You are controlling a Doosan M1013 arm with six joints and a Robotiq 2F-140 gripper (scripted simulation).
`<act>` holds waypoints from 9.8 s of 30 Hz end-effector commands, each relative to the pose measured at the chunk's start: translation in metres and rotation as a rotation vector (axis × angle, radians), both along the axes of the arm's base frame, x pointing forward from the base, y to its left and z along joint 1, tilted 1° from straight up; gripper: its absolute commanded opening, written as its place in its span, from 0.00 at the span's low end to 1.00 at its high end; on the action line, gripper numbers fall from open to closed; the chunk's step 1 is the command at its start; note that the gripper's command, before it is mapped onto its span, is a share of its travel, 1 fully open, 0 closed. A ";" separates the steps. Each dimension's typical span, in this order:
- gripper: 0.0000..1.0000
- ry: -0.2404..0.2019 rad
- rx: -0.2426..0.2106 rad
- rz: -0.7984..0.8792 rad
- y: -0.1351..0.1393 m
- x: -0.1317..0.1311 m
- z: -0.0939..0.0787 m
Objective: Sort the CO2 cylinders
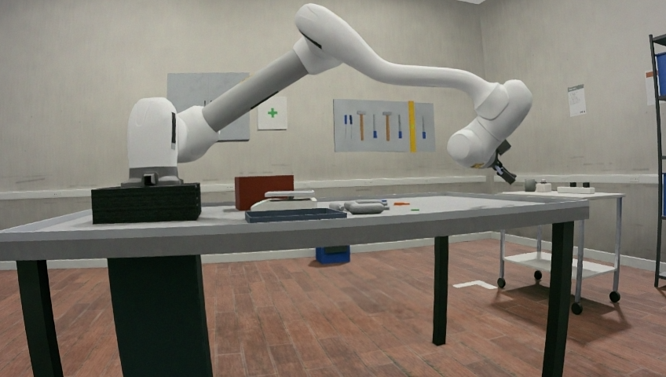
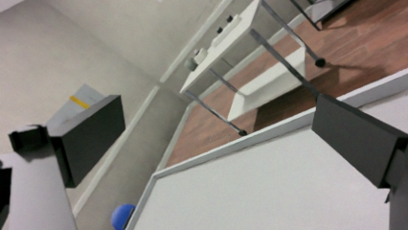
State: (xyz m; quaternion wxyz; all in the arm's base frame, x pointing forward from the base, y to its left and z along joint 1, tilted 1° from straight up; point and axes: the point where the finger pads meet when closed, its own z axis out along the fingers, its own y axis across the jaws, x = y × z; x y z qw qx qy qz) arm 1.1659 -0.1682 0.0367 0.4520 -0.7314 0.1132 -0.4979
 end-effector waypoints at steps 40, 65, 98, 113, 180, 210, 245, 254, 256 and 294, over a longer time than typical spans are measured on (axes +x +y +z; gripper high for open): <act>1.00 0.623 -0.180 0.341 0.186 -0.221 0.041; 1.00 1.155 -0.703 0.199 0.205 -0.593 0.055; 0.31 1.228 -0.845 0.030 0.066 -0.632 0.069; 0.31 1.225 -0.840 0.020 -0.045 -0.537 0.051; 0.31 1.230 -0.840 0.020 -0.045 -0.541 -0.088; 0.31 1.230 -0.840 0.019 -0.045 -0.541 -0.107; 0.10 1.228 -0.840 0.018 -0.045 -0.539 -0.072; 0.10 1.226 -0.839 0.021 -0.043 -0.538 0.006; 0.10 1.226 -0.840 0.022 -0.043 -0.538 0.016; 0.10 0.745 -1.356 0.815 0.127 -0.686 0.068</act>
